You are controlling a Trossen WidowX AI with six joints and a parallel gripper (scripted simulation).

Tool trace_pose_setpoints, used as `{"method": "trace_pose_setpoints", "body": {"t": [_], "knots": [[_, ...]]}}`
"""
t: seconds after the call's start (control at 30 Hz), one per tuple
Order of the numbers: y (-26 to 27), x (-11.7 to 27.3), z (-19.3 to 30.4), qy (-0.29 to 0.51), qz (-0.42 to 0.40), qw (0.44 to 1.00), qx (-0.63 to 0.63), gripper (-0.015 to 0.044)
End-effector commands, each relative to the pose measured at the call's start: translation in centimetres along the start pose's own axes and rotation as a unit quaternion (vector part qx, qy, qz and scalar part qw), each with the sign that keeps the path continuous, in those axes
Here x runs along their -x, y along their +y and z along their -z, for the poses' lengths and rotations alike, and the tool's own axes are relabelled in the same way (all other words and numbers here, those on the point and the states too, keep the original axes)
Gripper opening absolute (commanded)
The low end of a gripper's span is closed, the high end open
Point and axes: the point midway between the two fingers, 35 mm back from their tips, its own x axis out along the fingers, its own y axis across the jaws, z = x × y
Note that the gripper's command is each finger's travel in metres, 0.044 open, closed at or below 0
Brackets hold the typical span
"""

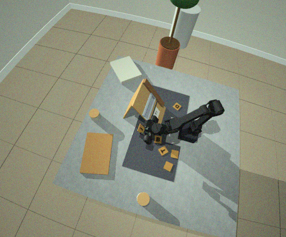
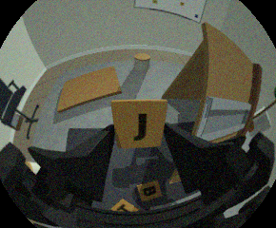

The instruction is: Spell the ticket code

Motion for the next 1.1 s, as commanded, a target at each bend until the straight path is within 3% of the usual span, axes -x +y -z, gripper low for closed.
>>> {"method": "trace_pose_setpoints", "body": {"t": [0.0,1.07], "knots": [[-0.2,0.0,0.0,-0.001,-0.001,1.0,0.001,0.0],[-1.8,0.1,-0.2,-0.001,-0.001,1.0,0.002,0.0]]}}
